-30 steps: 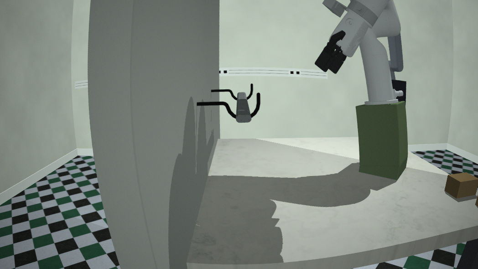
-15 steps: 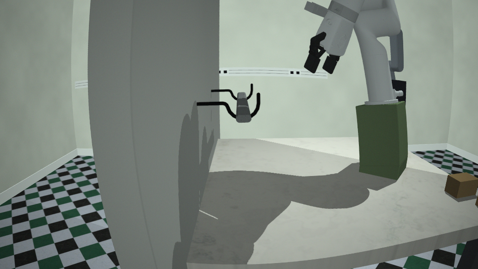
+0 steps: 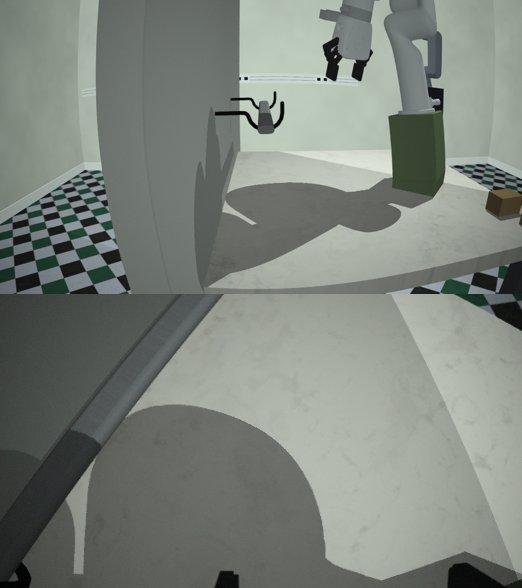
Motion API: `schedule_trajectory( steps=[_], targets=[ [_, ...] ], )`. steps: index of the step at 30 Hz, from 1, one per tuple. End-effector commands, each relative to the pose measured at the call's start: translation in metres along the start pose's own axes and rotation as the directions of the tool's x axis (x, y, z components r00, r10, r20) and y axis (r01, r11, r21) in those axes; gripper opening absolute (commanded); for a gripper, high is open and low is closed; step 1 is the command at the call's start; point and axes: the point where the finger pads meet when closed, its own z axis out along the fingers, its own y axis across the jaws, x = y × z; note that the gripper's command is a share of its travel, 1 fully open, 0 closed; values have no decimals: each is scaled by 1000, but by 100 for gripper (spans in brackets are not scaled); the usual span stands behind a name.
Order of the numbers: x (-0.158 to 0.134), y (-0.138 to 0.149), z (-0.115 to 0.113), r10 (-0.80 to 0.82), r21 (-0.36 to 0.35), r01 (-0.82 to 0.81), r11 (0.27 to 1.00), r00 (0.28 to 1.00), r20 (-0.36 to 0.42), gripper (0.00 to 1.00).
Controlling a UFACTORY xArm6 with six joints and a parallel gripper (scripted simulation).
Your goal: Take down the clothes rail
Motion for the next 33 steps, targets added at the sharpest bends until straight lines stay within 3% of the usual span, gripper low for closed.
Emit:
schedule_trajectory(
  steps=[1,9,18,20,24,33],
  targets=[
    [14,10,5,89,-37,-87,996,993,72,100],
    [29,24,12,222,-84,-211,974,963,153,100],
    [54,43,21,430,-134,-409,903,864,263,100],
    [54,43,21,430,-134,-409,903,864,263,100],
    [59,47,23,520,-149,-499,854,797,306,100],
    [64,46,25,520,-149,-499,854,798,306,100]
  ],
)
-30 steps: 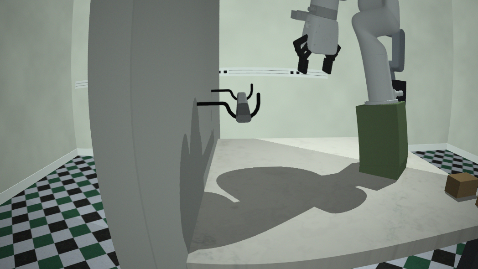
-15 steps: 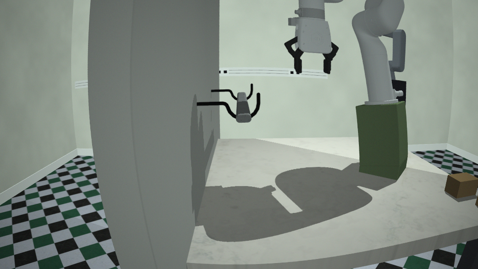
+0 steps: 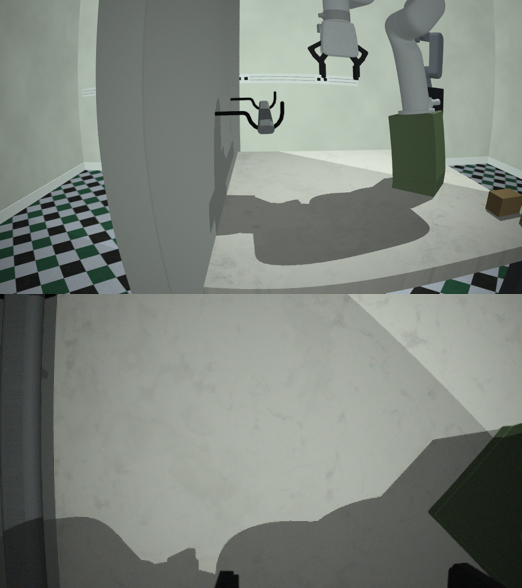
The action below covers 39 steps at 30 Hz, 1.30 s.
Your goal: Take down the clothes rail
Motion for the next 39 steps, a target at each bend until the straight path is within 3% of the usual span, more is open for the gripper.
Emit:
schedule_trajectory(
  steps=[1,39],
  targets=[
    [1,-6,0,3,3,-3,1000,1000,6,100],
    [1,-58,10,3,3,-3,1000,1000,6,100]
  ],
)
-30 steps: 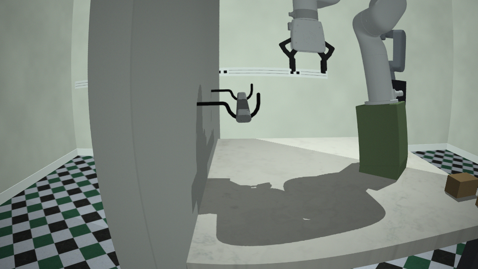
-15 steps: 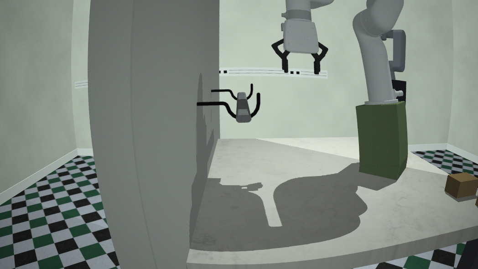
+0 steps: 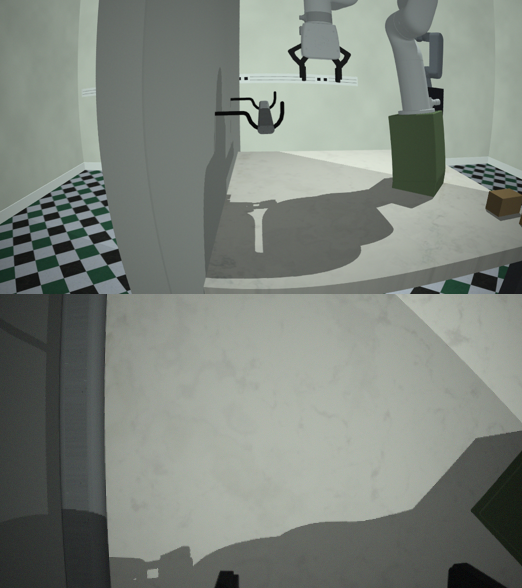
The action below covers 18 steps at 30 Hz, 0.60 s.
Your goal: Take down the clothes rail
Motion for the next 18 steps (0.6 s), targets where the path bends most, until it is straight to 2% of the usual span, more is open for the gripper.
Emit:
schedule_trajectory(
  steps=[1,18],
  targets=[
    [0,-7,0,0,3,0,1000,1000,0,100],
    [0,-32,5,0,3,0,1000,1000,0,100]
  ],
)
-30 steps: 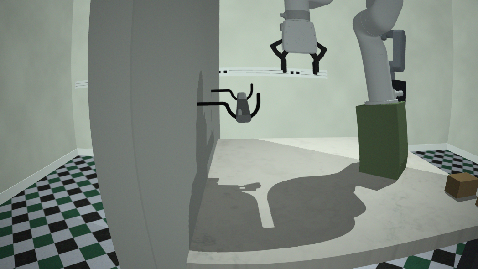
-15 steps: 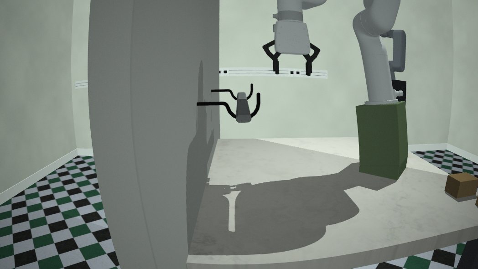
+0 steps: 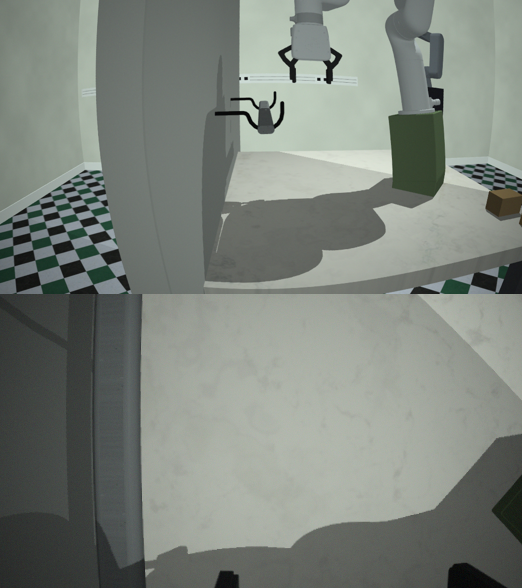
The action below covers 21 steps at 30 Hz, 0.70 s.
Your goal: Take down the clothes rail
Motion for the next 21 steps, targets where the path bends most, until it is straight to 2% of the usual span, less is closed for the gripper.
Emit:
schedule_trajectory(
  steps=[1,21],
  targets=[
    [0,-8,0,0,3,0,1000,1000,0,100],
    [0,-37,6,0,4,0,1000,1000,0,100]
  ],
)
